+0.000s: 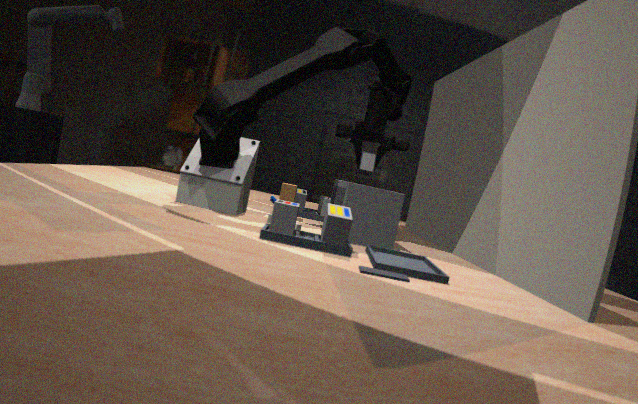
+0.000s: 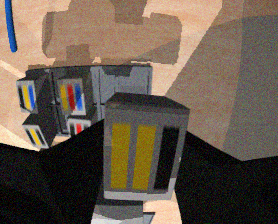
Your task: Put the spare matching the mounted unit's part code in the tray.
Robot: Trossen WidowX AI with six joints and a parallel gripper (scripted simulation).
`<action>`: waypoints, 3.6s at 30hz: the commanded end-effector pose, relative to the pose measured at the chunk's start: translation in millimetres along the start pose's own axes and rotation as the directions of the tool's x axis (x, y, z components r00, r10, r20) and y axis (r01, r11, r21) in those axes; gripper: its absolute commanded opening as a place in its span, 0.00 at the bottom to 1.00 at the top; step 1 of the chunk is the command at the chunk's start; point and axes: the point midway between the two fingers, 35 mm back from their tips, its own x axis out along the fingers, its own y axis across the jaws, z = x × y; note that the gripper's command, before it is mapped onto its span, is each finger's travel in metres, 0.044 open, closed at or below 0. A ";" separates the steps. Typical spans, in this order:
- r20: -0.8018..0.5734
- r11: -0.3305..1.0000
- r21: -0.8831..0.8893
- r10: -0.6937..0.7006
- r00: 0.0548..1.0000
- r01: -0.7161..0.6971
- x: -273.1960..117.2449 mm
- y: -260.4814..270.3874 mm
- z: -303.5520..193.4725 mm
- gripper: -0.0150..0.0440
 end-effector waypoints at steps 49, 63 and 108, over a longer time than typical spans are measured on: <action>0.041 1.000 -0.007 -0.016 0.999 0.017 -47.6 -82.5 -266.9 0.25; 0.008 1.000 -0.002 -0.013 1.000 0.013 -37.0 -64.5 -367.3 0.25; -0.015 1.000 0.003 -0.003 1.000 0.003 -5.6 -45.8 -421.4 0.25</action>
